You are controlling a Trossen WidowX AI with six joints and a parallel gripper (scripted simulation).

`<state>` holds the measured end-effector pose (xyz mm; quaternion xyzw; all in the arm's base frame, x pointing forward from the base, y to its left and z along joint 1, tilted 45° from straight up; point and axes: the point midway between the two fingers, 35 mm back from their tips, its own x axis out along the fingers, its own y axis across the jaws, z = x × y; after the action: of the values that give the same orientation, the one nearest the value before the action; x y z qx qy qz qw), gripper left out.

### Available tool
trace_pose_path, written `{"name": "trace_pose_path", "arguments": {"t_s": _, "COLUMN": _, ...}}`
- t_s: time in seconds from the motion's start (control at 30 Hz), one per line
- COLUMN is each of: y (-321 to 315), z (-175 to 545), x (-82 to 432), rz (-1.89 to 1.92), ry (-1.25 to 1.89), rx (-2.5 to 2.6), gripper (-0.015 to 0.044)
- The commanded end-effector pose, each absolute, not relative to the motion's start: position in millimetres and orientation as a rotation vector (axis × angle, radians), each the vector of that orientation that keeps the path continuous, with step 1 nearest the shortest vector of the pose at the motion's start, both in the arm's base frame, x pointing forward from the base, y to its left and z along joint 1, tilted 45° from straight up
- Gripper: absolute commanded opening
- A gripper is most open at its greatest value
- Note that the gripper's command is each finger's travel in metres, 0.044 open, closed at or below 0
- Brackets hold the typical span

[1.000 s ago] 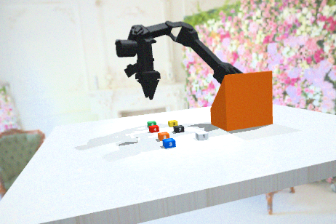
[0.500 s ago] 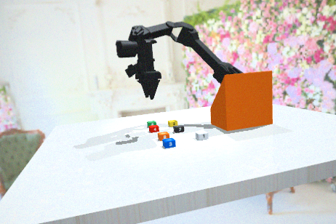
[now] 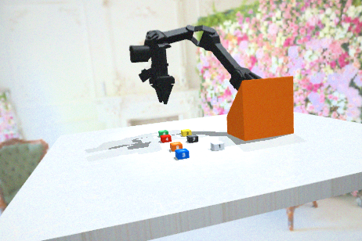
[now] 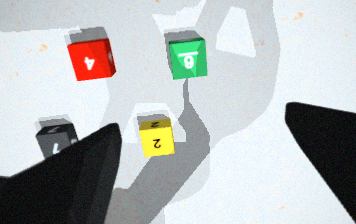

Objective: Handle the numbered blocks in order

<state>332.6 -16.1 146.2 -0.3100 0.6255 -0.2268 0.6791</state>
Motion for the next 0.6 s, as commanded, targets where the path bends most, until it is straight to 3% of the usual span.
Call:
{"name": "trace_pose_path", "arguments": {"t_s": 0.0, "y": -16.4, "z": 145.9, "x": 332.1, "rz": -0.506, "ry": 1.409, "rx": -0.7, "gripper": 0.04}}
{"name": "trace_pose_path", "arguments": {"t_s": 0.37, "y": -13.5, "z": 143.6, "x": 332.0, "rz": -0.503, "ry": 1.409, "rx": -0.699, "gripper": 0.04}}
{"name": "trace_pose_path", "arguments": {"t_s": 0.57, "y": 69.1, "z": 72.4, "x": 309.9, "rz": -0.453, "ry": 1.41, "rx": -0.671, "gripper": 0.04}}
